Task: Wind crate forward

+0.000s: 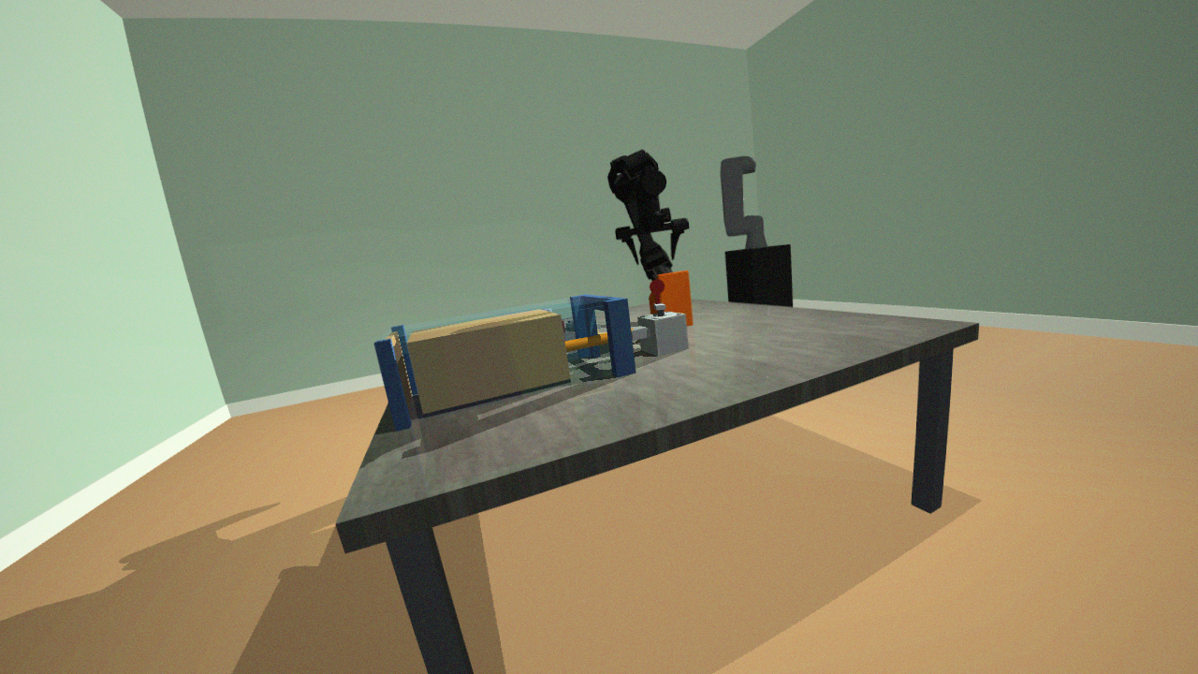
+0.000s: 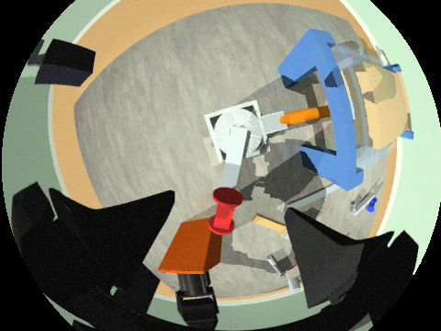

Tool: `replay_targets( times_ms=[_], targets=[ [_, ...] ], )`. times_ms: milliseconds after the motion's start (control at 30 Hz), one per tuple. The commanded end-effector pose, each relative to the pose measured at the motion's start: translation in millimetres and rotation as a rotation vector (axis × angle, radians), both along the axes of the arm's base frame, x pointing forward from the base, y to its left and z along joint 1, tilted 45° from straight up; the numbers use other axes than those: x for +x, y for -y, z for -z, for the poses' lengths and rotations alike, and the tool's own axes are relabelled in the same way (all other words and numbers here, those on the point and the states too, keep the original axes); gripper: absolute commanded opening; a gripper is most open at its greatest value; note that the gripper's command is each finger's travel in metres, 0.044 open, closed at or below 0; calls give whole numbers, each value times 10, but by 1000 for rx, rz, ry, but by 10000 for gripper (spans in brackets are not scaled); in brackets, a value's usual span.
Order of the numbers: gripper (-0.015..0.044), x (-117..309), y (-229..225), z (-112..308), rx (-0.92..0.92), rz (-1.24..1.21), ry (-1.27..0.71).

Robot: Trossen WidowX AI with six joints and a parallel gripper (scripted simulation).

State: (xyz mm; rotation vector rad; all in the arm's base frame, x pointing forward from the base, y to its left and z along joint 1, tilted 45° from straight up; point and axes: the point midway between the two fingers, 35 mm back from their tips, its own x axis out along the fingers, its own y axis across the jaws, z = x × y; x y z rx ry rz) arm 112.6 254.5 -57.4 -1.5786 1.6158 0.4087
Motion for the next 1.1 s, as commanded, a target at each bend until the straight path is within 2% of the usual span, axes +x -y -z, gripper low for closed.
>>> replay_targets(
  times_ms=[0, 133, 333, 433, 1067],
  targets=[
    [440, 36, 46, 87, -6, -4, 15],
    [440, 100, 374, 427, -6, -4, 16],
    [440, 107, 411, 465, -6, -4, 16],
    [440, 150, 615, 680, -7, -4, 17],
    [440, 187, 792, 865, -7, -4, 18]
  ],
)
